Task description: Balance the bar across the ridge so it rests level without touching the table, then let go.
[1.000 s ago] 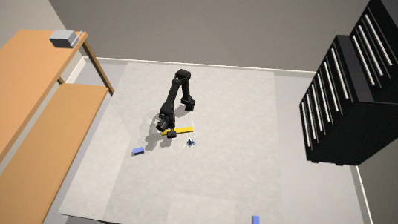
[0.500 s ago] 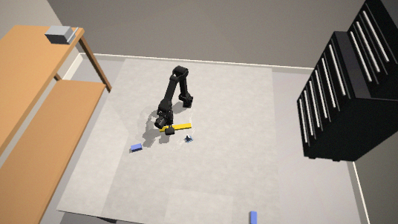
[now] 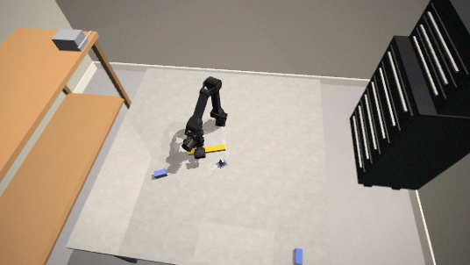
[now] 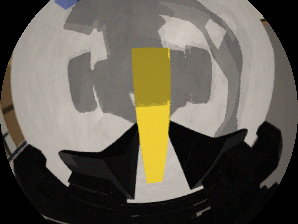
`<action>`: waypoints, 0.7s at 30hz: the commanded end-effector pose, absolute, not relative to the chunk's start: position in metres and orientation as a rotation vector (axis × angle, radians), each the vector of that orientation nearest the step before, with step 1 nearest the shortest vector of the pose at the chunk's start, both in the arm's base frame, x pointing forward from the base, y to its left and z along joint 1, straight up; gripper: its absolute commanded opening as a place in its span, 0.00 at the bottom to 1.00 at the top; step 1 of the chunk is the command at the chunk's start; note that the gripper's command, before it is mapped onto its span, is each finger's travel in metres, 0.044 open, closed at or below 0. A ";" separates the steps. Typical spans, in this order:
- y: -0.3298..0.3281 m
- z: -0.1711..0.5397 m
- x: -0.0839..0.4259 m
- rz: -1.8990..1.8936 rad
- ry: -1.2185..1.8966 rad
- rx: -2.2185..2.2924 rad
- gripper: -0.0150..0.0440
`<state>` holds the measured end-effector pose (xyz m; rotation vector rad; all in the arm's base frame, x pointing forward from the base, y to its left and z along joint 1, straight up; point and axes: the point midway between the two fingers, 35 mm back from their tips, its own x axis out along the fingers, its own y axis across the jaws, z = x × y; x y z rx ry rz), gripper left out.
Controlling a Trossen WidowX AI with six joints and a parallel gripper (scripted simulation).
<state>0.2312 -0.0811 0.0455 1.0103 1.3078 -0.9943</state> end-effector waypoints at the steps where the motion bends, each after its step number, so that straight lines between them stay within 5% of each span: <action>1: -0.081 0.047 0.231 -0.994 1.308 1.010 0.34; 3: -0.081 0.051 0.232 -0.995 1.308 1.010 0.25; 21: -0.083 0.096 0.235 -0.997 1.306 1.010 0.25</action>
